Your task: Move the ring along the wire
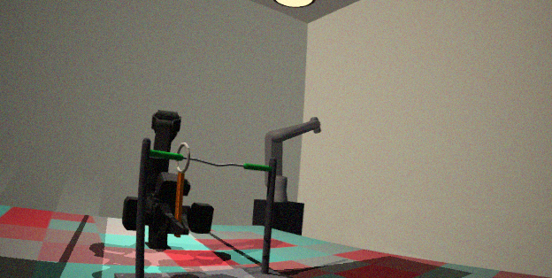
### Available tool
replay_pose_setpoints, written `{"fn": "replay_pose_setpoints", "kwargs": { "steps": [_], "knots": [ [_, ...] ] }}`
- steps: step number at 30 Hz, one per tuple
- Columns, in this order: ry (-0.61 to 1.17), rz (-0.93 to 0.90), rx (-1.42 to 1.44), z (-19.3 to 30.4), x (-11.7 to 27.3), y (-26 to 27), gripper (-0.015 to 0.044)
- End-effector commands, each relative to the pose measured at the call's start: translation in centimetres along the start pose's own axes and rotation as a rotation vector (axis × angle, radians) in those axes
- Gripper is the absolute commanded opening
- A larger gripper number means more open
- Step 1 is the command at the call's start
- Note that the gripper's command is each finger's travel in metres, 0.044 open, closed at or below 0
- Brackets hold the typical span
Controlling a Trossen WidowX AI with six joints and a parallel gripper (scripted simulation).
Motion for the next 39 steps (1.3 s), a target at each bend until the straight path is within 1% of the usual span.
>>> {"fn": "replay_pose_setpoints", "kwargs": {
  "steps": [1,39],
  "knots": [
    [0.0,0.004,-0.004,-0.1,0.1,0.4,-0.015],
    [0.009,0.029,0.077,-0.8,0.0,3.3,-0.015]
  ]
}}
Point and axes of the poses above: the point midway between the two fingers, 35 mm back from their tips, its own x axis back along the fingers, its own y axis across the jaws, z = x × y, the point moved 9 cm from there along x, back along the fingers, and after that the axes turned 13 degrees about x, right-handed, at the moved point
